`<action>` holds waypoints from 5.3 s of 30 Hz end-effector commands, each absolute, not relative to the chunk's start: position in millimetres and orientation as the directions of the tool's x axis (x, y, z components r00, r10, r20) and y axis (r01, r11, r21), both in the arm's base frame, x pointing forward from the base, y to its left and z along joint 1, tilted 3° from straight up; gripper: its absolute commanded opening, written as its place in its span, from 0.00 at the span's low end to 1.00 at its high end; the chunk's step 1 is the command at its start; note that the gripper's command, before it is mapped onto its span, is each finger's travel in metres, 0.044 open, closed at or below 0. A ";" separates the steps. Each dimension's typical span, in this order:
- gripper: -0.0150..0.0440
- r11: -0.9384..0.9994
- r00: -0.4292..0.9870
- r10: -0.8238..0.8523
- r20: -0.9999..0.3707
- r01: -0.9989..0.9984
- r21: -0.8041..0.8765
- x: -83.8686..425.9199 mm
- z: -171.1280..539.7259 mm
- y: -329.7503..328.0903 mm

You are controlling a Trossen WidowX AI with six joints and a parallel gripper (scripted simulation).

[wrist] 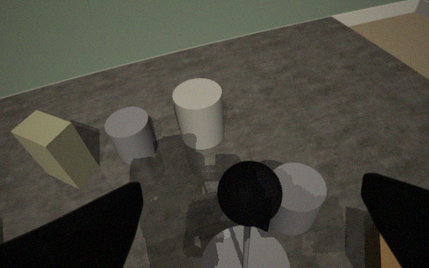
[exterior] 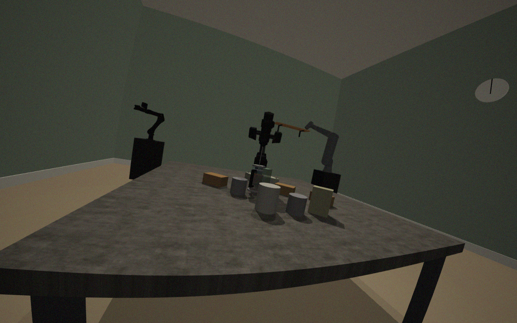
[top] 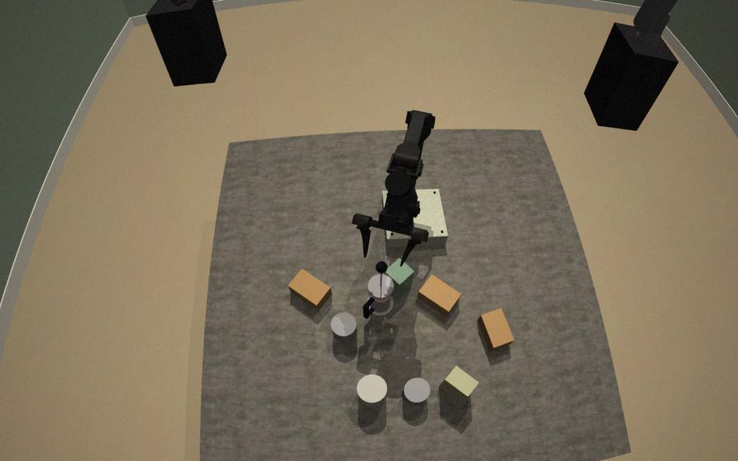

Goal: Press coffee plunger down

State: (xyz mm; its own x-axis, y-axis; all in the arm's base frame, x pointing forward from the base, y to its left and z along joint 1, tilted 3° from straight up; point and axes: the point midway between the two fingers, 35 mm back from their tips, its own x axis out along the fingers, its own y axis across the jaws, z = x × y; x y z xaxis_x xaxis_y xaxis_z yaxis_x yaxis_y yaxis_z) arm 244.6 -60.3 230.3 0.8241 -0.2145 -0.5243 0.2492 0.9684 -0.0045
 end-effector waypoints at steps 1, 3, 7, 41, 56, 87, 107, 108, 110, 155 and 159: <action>1.00 0.969 0.816 -0.214 -0.537 0.248 -0.009 250.1 221.5 -62.0; 1.00 0.969 0.816 -0.214 -0.536 0.248 -0.009 252.6 219.7 -62.6; 1.00 0.969 0.817 -0.214 -0.536 0.248 -0.009 257.1 216.2 -63.9; 0.46 0.969 0.817 -0.214 -0.536 0.248 -0.009 259.4 202.0 -64.6; 0.46 0.969 0.817 -0.214 -0.535 0.248 -0.009 262.0 177.5 -65.5; 0.46 0.969 0.817 -0.215 -0.535 0.249 -0.009 267.7 126.9 -68.0; 0.46 0.969 0.818 -0.215 -0.534 0.249 -0.009 279.9 122.9 -71.8; 0.46 0.969 0.818 -0.215 -0.534 0.249 -0.009 280.4 123.0 -71.9; 0.46 0.969 0.818 -0.215 -0.534 0.249 -0.009 281.2 123.2 -72.1; 0.46 0.968 0.829 -0.218 -0.515 0.252 -0.004 289.7 131.1 -74.4; 0.46 0.968 0.829 -0.218 -0.515 0.252 -0.004 289.7 131.1 -74.4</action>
